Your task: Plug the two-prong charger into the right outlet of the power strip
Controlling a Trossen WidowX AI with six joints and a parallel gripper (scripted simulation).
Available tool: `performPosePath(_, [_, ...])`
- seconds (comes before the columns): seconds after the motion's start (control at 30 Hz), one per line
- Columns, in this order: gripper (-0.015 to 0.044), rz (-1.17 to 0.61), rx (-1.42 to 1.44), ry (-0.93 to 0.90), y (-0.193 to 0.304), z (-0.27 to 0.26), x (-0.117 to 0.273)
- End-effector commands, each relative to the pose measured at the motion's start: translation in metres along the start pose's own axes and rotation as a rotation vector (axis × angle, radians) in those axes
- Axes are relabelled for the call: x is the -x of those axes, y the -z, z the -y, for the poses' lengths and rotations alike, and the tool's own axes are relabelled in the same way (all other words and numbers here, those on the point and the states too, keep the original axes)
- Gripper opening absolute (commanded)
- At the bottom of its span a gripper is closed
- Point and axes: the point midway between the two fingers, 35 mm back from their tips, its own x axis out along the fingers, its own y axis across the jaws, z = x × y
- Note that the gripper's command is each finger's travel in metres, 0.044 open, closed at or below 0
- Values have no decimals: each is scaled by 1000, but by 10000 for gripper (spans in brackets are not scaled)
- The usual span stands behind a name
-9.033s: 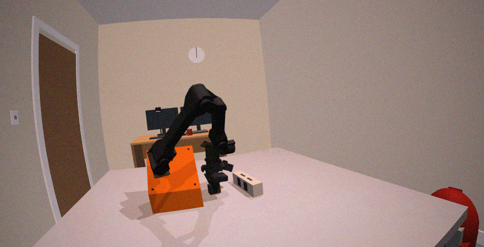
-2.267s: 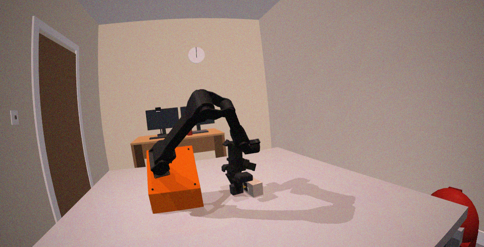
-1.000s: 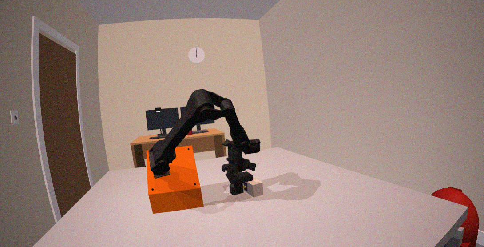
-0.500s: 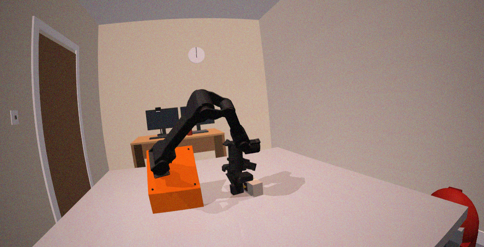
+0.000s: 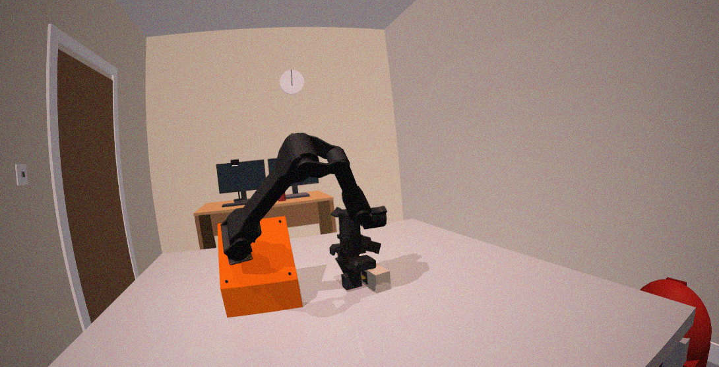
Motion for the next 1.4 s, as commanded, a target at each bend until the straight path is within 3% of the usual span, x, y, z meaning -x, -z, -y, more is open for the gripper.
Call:
performPosePath(0.0, [0, 0, 6, 3, 0, 0, 0])
performPosePath(1.37, [0, 0, 5, 3, -12, 0, 0])
